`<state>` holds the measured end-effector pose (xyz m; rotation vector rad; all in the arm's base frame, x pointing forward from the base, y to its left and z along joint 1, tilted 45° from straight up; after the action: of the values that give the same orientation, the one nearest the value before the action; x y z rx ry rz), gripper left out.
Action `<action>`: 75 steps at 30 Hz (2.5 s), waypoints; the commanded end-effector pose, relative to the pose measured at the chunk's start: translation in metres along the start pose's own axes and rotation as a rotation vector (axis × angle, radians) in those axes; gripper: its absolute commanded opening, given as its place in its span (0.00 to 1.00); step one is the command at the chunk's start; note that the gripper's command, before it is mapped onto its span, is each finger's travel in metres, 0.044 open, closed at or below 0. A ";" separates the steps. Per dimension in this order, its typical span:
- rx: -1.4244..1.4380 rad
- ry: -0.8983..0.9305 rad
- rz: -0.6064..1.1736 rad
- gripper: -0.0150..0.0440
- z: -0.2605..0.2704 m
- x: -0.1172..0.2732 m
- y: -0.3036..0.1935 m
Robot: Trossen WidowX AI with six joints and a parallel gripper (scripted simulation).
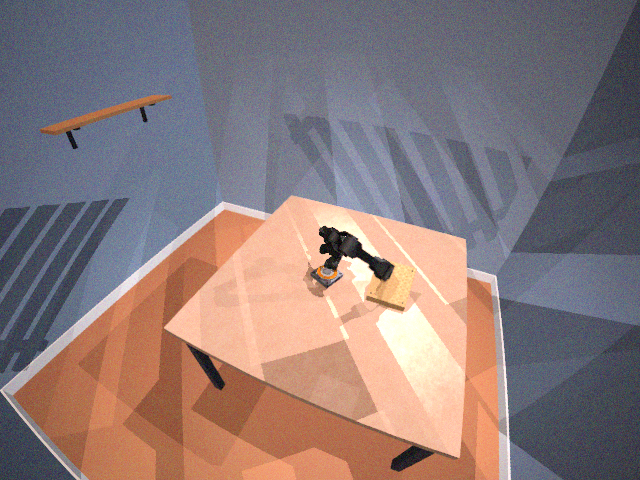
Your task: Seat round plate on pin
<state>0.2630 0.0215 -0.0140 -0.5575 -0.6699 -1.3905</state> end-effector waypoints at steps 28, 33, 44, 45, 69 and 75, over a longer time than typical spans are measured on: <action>-0.008 0.006 0.006 0.25 0.019 -0.003 -0.022; -0.008 0.006 0.006 0.25 0.021 -0.003 -0.023; -0.008 0.006 0.006 0.25 0.027 -0.003 -0.024; -0.008 0.006 0.006 0.25 0.028 -0.003 -0.024; -0.008 0.007 0.007 0.25 0.041 -0.003 -0.026; -0.008 0.007 0.007 0.25 0.045 -0.003 -0.026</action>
<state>0.2363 0.0468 0.0130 -0.5641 -0.6730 -1.3980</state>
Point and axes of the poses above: the point midway between the two fingers, 35 mm back from their tips, its own x axis back along the fingers, its own z axis across the jaws, y = z × x, the point moved 5 cm from there along x, back along the fingers
